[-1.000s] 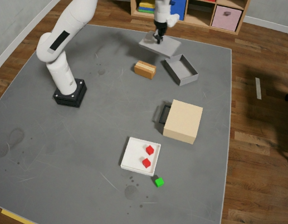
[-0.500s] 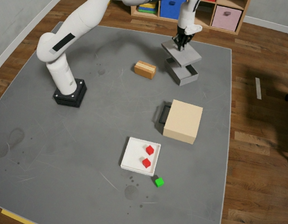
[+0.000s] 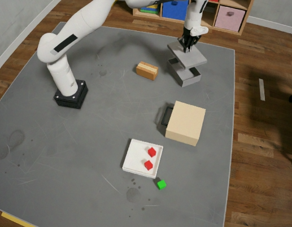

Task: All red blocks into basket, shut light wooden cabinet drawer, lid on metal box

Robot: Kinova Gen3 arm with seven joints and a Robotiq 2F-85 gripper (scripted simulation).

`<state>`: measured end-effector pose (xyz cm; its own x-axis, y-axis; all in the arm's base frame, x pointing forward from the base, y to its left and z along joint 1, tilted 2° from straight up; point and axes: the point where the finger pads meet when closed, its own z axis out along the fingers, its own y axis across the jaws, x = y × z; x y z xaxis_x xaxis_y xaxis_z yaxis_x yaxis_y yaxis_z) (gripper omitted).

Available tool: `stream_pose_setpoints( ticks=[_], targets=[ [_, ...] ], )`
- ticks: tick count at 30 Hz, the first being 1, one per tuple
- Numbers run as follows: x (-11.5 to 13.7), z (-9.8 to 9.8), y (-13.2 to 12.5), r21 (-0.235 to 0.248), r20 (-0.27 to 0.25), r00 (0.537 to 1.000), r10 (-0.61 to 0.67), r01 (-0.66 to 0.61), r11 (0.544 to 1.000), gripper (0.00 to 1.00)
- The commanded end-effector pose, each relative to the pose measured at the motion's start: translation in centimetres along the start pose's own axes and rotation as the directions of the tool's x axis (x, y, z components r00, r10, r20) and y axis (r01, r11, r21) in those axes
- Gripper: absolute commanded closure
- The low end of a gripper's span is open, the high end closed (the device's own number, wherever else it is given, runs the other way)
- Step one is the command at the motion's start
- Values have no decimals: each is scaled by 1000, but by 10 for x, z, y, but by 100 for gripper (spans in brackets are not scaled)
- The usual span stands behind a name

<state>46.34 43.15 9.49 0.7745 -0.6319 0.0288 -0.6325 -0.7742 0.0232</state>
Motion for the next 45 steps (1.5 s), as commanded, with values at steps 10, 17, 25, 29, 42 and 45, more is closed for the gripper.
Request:
stream_pose_setpoints(
  ticks=[10, 17, 25, 29, 42, 45],
  targets=[
    [0, 0, -1, 3, 0, 1000, 0, 0, 1000, 90],
    [0, 6, -1, 2, 0, 1000, 0, 0, 1000, 90],
    [0, 15, -1, 2, 0, 1000, 0, 0, 1000, 90],
    [0, 23, -1, 2, 0, 1000, 0, 0, 1000, 90],
    [0, 46, -1, 2, 0, 1000, 0, 0, 1000, 90],
    [0, 51, -1, 2, 0, 1000, 0, 0, 1000, 90]
  ],
)
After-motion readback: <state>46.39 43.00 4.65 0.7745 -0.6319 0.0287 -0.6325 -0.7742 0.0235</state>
